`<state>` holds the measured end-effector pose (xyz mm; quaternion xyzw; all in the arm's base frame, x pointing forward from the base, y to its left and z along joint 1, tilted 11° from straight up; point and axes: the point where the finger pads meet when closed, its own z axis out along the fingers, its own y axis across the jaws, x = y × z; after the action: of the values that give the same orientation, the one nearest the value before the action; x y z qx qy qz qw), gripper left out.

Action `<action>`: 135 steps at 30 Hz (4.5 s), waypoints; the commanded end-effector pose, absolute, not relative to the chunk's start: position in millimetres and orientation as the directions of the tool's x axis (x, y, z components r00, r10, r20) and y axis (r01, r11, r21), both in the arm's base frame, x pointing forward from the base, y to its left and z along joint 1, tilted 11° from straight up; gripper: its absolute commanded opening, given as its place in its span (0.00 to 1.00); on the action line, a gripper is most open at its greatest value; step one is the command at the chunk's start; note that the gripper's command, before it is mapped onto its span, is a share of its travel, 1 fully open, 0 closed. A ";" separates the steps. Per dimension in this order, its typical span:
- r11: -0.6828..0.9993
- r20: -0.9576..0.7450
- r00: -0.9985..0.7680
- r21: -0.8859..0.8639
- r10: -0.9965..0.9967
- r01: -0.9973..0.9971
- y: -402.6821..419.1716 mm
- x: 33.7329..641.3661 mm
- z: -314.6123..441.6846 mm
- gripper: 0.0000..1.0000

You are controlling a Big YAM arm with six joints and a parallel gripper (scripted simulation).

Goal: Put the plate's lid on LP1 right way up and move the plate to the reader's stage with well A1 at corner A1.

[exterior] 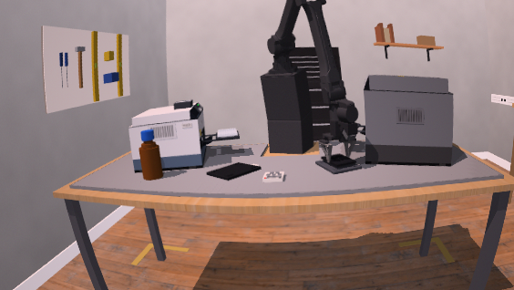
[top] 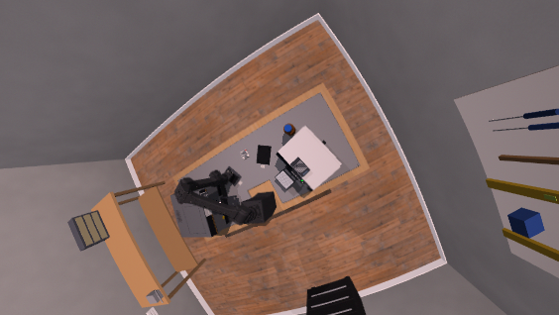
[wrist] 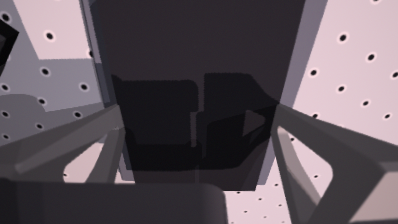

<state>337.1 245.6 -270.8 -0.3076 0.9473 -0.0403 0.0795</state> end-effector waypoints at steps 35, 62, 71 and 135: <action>0.800 -0.146 -0.787 -0.124 -0.599 -0.587 251.0 343.4 -271.8 0.85; 0.800 -0.140 -0.787 -0.124 -0.600 -0.588 249.3 342.2 -279.5 0.85; 0.800 -0.141 -0.788 -0.124 -0.600 -0.587 248.7 343.6 -282.7 0.85; 0.793 -0.135 -0.781 -0.125 -0.609 -0.597 255.5 337.7 -260.4 1.00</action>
<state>341.4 248.1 -268.6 -0.3161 0.9443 -0.0396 0.0826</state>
